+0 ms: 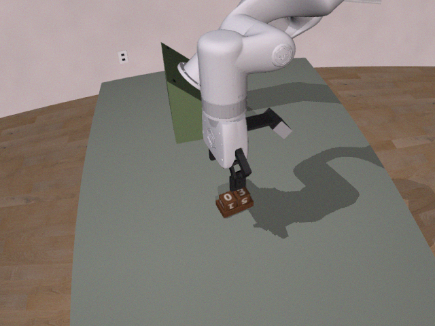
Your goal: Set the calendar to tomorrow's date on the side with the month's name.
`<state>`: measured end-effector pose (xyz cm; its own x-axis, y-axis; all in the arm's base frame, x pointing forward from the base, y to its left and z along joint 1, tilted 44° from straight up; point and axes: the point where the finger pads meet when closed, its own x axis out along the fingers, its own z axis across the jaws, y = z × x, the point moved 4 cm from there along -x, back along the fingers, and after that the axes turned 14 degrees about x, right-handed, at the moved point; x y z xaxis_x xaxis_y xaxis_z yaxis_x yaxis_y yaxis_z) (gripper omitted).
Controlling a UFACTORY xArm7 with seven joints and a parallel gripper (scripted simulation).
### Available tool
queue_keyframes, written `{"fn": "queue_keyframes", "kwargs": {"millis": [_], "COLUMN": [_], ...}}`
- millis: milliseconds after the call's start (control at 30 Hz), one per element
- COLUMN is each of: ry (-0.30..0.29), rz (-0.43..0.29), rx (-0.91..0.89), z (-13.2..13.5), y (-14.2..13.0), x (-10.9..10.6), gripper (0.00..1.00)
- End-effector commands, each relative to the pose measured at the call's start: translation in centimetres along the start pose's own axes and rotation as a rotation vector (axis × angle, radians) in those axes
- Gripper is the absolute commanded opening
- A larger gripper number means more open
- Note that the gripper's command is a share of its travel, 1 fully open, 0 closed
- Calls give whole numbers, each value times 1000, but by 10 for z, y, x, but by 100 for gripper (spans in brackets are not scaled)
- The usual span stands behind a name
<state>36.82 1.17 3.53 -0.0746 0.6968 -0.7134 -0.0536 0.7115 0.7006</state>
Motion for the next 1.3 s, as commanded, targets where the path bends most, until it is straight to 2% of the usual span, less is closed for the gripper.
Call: {"fn": "queue_keyframes", "kwargs": {"millis": [0, 500, 867, 933, 1100, 1267], "ry": [-4, -4, -4, -4, -4, -4], "rz": [-2, -2, -2, -2, -2, -2], "rx": [0, 0, 0, 0, 0, 0], "z": [1, 1, 1, 1, 1, 1], "y": [-1, -1, -1, -1, -1, -1], "x": [-2, -6, -43, -43, -62, -71], "gripper": [100, 100, 100, 100, 100, 100]}}
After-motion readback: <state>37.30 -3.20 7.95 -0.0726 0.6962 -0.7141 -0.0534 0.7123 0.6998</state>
